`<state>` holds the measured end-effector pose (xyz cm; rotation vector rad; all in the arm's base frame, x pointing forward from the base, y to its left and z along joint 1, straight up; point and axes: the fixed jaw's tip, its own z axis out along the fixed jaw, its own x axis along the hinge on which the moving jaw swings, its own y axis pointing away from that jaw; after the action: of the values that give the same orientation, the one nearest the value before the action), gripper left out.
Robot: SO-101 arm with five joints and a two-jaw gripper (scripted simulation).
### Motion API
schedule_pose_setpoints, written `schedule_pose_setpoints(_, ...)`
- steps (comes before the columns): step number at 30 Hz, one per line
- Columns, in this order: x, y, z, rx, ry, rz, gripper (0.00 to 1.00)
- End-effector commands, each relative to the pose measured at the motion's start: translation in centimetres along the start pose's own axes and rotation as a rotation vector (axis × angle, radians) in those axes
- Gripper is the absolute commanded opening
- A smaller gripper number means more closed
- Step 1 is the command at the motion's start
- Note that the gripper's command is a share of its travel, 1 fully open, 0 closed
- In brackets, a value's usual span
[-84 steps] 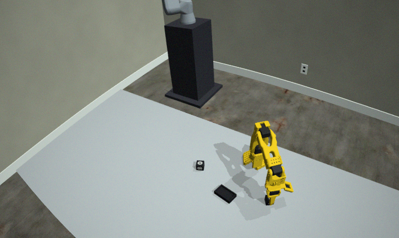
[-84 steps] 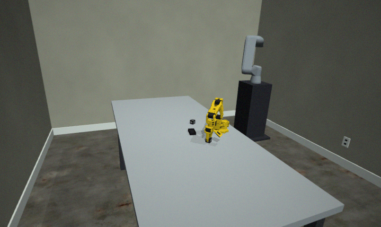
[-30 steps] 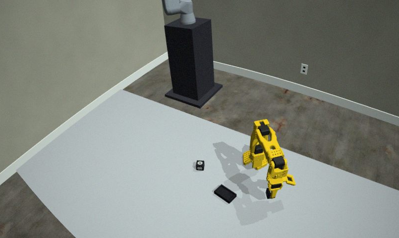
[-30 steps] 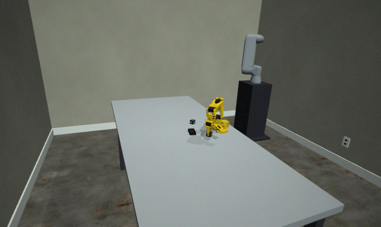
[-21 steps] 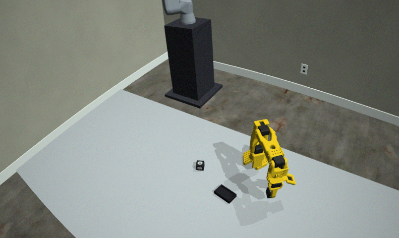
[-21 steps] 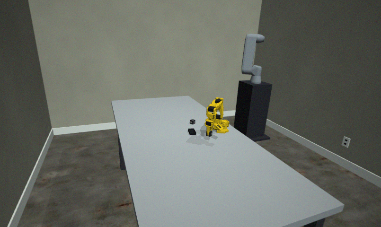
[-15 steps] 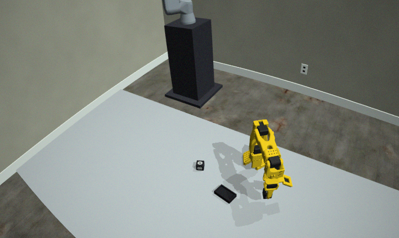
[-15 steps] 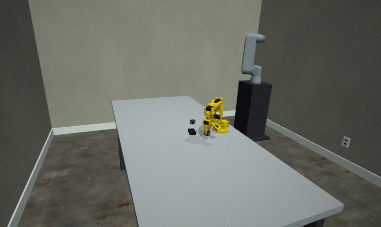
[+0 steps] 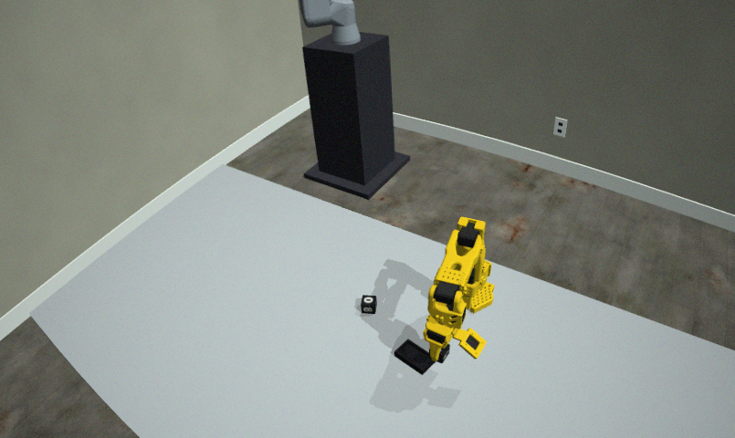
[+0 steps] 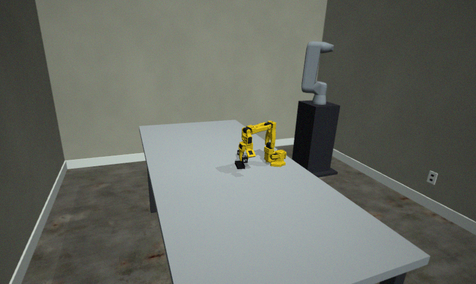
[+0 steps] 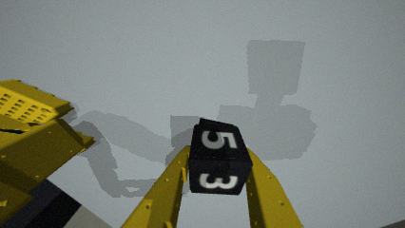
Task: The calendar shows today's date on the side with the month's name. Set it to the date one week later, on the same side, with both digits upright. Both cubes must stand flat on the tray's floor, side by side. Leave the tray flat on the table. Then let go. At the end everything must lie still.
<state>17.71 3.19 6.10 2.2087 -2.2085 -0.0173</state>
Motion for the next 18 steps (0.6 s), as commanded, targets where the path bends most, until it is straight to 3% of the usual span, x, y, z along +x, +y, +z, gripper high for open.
schedule_pose_setpoints(1, 2.37, -0.76, -0.80, 0.048, -0.009, 0.135, 0.00)
schedule_pose_setpoints(5, 3.17, -0.76, -0.80, 0.048, -0.009, 0.181, 0.00)
schedule_pose_setpoints(18, 3.21, -0.76, -0.80, 0.048, -0.009, 0.183, 0.00)
